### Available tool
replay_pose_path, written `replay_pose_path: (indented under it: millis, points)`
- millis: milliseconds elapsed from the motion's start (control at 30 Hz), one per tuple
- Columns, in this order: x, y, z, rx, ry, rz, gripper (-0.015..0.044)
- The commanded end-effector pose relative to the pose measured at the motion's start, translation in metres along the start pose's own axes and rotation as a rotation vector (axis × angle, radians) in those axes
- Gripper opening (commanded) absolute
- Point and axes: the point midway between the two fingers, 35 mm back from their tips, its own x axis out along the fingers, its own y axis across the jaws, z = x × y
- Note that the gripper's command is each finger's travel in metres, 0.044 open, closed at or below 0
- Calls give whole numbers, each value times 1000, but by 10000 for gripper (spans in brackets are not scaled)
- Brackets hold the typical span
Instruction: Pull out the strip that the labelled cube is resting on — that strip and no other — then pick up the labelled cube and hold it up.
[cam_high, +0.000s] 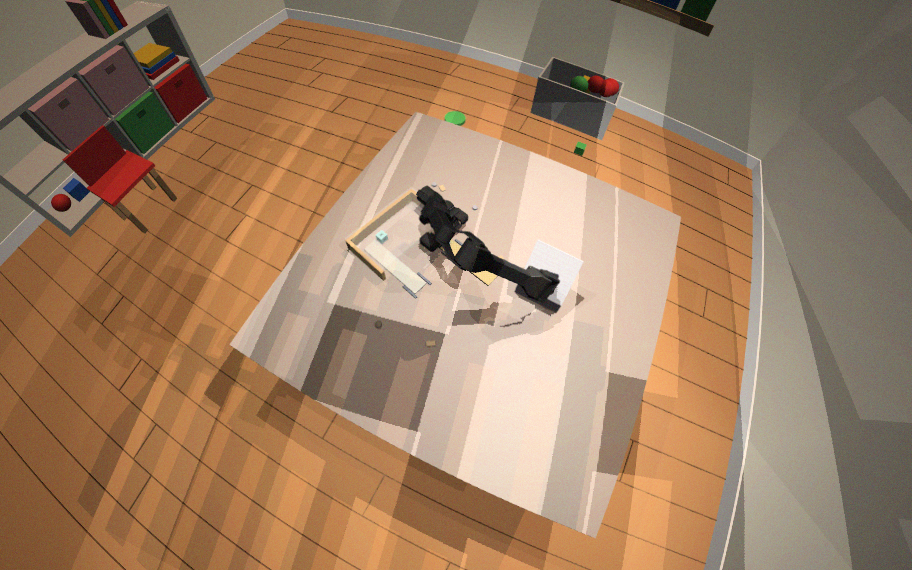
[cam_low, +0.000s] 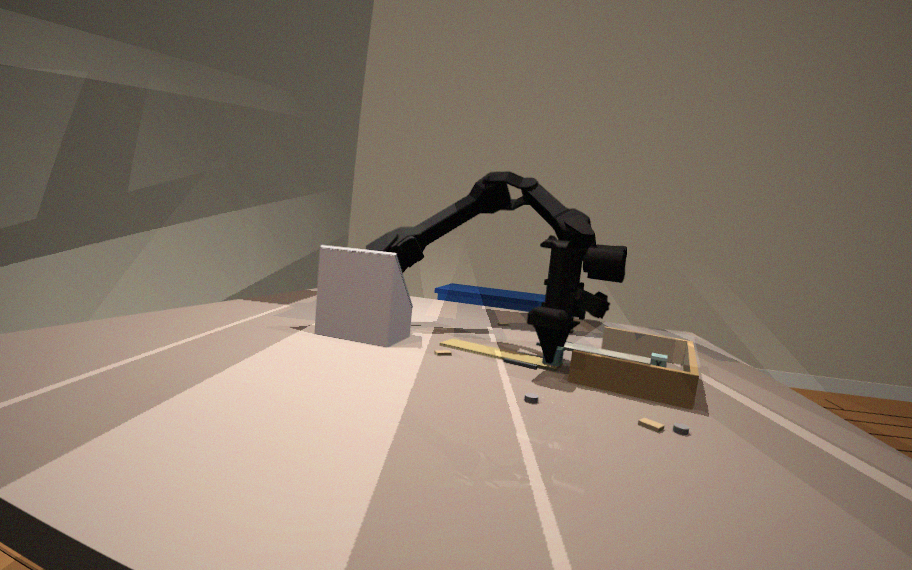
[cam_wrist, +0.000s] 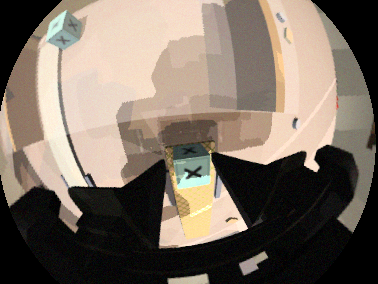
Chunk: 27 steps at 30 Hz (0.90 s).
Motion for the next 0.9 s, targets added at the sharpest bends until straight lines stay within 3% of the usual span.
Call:
replay_pose_path:
  millis: [0, 67, 267, 400, 867]
  points:
    - [-1, 0, 0, 0, -1, 0, 198]
    - [-1, 0, 0, 0, -1, 0, 145]
    - [-1, 0, 0, 0, -1, 0, 105]
    - [-3, -1, -3, 1, -1, 0, 0]
    - [-43, -13, -59, 10, 1, 2, 0]
